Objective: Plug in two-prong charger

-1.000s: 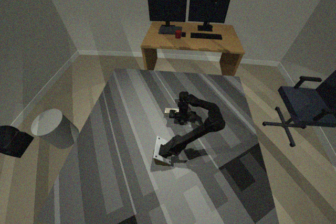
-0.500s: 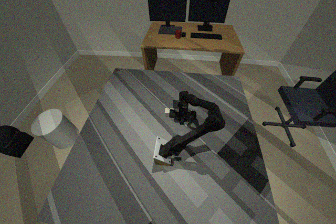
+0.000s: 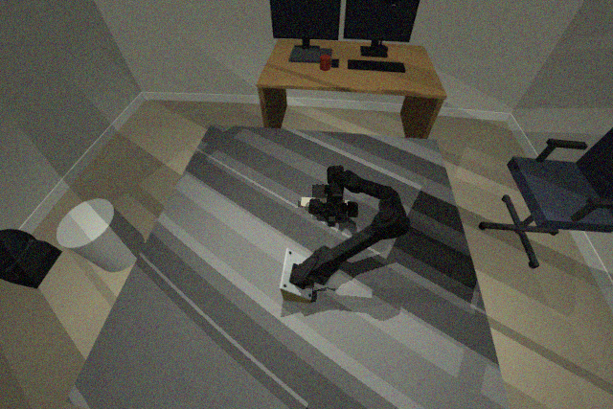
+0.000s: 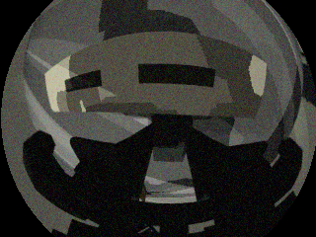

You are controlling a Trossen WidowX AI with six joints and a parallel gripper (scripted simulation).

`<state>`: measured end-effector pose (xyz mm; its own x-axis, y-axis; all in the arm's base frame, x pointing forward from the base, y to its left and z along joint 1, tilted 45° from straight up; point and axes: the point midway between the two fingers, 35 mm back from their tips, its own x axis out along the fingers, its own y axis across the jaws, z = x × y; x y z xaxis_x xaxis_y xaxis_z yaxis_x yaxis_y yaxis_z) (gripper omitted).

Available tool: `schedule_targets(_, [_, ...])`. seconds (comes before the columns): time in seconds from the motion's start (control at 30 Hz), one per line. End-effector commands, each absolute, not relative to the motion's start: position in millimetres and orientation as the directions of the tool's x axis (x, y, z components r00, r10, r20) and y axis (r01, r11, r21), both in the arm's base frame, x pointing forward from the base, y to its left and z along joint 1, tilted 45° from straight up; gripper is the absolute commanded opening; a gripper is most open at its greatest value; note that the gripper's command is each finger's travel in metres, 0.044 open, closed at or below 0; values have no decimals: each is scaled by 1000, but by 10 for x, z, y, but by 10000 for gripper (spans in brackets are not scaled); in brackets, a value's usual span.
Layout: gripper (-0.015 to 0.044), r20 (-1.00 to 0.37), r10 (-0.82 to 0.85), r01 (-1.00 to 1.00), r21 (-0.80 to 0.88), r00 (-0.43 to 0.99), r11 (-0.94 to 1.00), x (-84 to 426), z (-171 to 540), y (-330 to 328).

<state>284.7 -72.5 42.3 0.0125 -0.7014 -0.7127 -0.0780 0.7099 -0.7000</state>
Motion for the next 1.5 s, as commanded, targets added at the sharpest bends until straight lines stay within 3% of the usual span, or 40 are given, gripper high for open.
schedule_targets(0.0, [0,-709,-705,-76,-704,14,706,2867,437,-727])
schedule_targets(1.47, [0,-709,-705,-76,-704,15,706,3033,446,-709])
